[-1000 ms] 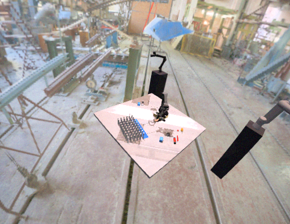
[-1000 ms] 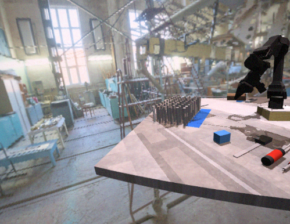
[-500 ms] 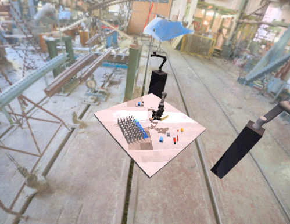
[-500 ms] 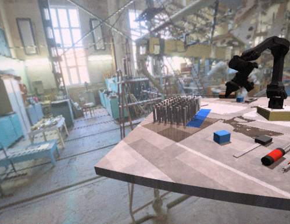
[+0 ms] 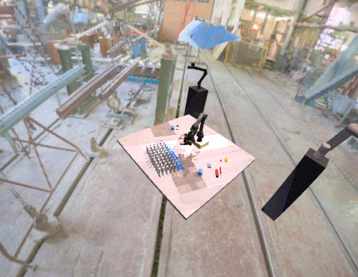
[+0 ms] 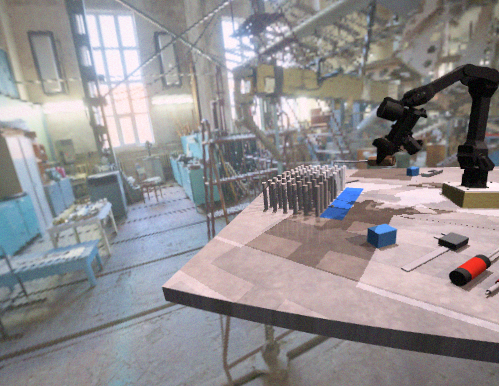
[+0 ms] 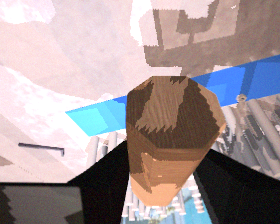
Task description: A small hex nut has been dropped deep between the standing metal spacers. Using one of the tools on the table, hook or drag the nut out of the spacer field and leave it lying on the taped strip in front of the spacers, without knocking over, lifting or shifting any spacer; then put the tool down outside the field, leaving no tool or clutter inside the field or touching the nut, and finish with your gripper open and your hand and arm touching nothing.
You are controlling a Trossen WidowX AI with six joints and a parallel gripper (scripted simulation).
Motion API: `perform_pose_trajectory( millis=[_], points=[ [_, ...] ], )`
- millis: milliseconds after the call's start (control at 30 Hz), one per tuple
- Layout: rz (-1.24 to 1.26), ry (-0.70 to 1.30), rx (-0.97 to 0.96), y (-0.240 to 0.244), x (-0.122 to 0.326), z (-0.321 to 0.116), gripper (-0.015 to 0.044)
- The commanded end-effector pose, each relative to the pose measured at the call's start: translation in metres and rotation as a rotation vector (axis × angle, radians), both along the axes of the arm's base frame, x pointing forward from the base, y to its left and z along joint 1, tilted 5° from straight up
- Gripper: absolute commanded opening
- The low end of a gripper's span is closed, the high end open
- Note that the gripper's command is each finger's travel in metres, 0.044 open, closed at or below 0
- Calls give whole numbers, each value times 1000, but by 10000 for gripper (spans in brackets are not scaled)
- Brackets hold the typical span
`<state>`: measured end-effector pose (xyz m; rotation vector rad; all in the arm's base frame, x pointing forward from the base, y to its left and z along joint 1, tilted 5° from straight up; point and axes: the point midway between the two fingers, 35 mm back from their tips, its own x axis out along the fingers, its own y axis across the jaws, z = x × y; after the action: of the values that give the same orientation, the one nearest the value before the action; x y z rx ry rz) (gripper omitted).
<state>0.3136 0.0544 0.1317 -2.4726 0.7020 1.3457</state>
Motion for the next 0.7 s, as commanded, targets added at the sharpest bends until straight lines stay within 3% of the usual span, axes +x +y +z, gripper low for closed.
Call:
perform_pose_trajectory(
  millis=[0,667],
  points=[
    [-33,-10,6,-18,5,4,0],
    [-216,-29,24,-118,7,17,0]
  ],
)
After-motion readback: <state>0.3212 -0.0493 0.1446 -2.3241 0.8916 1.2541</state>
